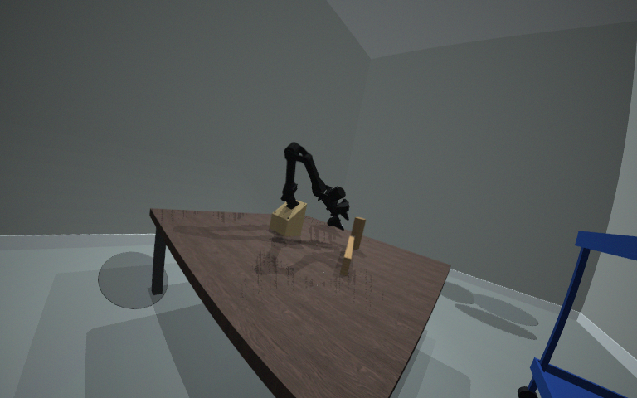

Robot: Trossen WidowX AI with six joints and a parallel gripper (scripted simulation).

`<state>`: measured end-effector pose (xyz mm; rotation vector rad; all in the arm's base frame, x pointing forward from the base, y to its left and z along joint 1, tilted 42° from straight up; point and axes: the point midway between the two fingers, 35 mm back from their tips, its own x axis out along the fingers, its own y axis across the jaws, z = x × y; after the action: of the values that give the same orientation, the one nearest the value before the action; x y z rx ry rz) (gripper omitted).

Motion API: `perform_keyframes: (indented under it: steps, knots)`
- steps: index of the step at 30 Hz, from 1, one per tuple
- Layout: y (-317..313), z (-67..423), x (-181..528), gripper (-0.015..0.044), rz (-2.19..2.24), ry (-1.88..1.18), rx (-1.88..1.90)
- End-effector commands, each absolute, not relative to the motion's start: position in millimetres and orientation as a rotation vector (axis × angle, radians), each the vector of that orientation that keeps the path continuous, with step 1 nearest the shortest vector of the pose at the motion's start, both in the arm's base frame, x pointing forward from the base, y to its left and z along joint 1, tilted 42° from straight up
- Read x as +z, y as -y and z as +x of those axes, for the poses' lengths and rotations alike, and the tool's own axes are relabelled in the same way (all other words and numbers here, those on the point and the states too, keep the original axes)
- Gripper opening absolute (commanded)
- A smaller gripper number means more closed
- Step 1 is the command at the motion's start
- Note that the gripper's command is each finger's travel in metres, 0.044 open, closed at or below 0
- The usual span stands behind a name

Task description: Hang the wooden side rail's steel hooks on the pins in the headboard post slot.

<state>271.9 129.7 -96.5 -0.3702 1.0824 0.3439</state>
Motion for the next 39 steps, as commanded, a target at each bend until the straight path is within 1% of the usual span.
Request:
perform_keyframes:
  steps: [1, 39]
  knots:
    - [-120.2, 277.9, -83.7, 0.044, -0.97, -0.85, 0.775]
    - [-120.4, 278.7, -84.2, 0.044, -0.961, -0.86, 0.767]
